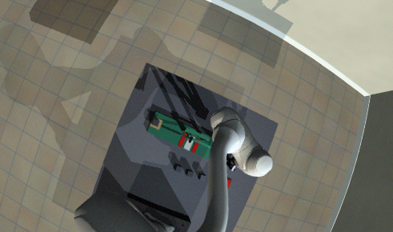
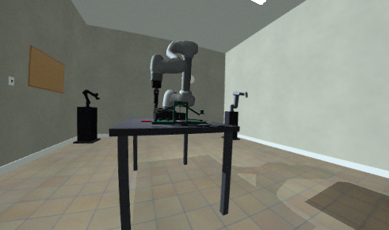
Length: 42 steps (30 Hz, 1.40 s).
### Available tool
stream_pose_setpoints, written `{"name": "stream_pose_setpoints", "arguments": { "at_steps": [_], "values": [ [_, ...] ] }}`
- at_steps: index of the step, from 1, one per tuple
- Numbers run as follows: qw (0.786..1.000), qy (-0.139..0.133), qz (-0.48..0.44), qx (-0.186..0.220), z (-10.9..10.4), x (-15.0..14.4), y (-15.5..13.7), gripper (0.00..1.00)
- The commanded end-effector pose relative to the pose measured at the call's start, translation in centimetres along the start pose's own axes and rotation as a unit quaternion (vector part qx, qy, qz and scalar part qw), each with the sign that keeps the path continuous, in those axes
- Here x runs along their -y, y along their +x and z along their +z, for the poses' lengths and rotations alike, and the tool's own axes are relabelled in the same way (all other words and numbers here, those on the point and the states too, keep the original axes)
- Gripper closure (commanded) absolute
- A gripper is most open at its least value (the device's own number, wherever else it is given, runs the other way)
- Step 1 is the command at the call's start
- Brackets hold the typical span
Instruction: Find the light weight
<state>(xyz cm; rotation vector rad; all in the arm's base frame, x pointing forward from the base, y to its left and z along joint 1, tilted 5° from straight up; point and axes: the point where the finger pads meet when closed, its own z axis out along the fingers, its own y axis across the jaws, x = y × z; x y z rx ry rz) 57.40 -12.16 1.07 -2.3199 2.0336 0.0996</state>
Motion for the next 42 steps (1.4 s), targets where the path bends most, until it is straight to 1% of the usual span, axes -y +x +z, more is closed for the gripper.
{"name": "stream_pose_setpoints", "arguments": {
  "at_steps": [1,22,23,25,26,28,29,33,34,36,37,42],
  "values": [
    [1.0,0.0,0.0,0.0,-0.01,0.0,0.0,0.76],
    [1.0,0.0,0.0,0.0,-0.01,0.0,0.0,0.76],
    [1.0,0.0,0.0,0.0,-0.01,0.0,0.0,0.74],
    [1.0,0.0,0.0,0.0,-0.01,0.0,0.0,0.74],
    [1.0,0.0,0.0,0.0,-0.01,0.0,0.0,0.71],
    [1.0,0.0,0.0,0.0,-0.01,0.0,0.0,0.71],
    [1.0,0.0,0.0,0.0,-0.01,0.0,0.0,0.69],
    [1.0,0.0,0.0,0.0,-0.01,0.0,0.0,0.69],
    [1.0,0.0,0.0,0.0,-0.01,0.0,0.0,0.67],
    [1.0,0.0,0.0,0.0,-0.01,0.0,0.0,0.67],
    [1.0,0.0,0.0,0.0,-0.01,0.0,0.0,0.65],
    [1.0,0.0,0.0,0.0,-0.01,0.0,0.0,0.65]
  ]
}}
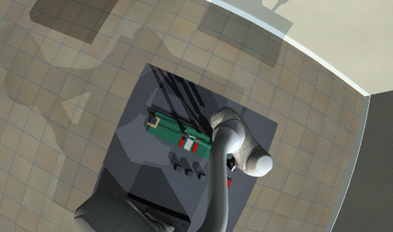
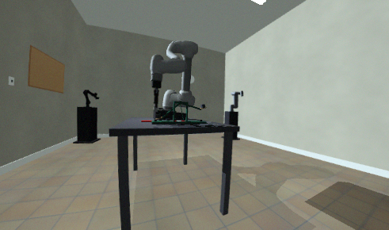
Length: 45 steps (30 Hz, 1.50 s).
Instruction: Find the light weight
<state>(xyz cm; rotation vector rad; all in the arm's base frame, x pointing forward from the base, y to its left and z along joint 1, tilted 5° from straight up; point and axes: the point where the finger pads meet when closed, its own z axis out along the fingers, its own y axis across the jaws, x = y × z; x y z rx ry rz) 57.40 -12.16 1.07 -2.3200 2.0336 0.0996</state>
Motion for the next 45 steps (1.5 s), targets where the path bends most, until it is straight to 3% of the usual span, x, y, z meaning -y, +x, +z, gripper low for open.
{"name": "stream_pose_setpoints", "arguments": {
  "at_steps": [1,12,23,31,37,38,45],
  "values": [
    [1.0,0.0,0.0,0.0,0.0,0.0,0.0,0.65],
    [1.0,0.0,0.0,0.0,-0.7,0.0,0.0,0.65],
    [1.0,0.0,0.0,0.0,-5.9,0.0,0.0,0.65],
    [1.0,0.0,0.0,0.0,-8.4,0.0,0.0,0.65],
    [1.0,0.0,0.0,0.0,-9.0,0.0,0.0,0.65],
    [1.0,0.0,0.0,0.0,-9.0,0.0,0.0,0.0],
    [1.0,0.0,0.0,0.0,-9.0,0.0,0.0,0.0]
  ]
}}
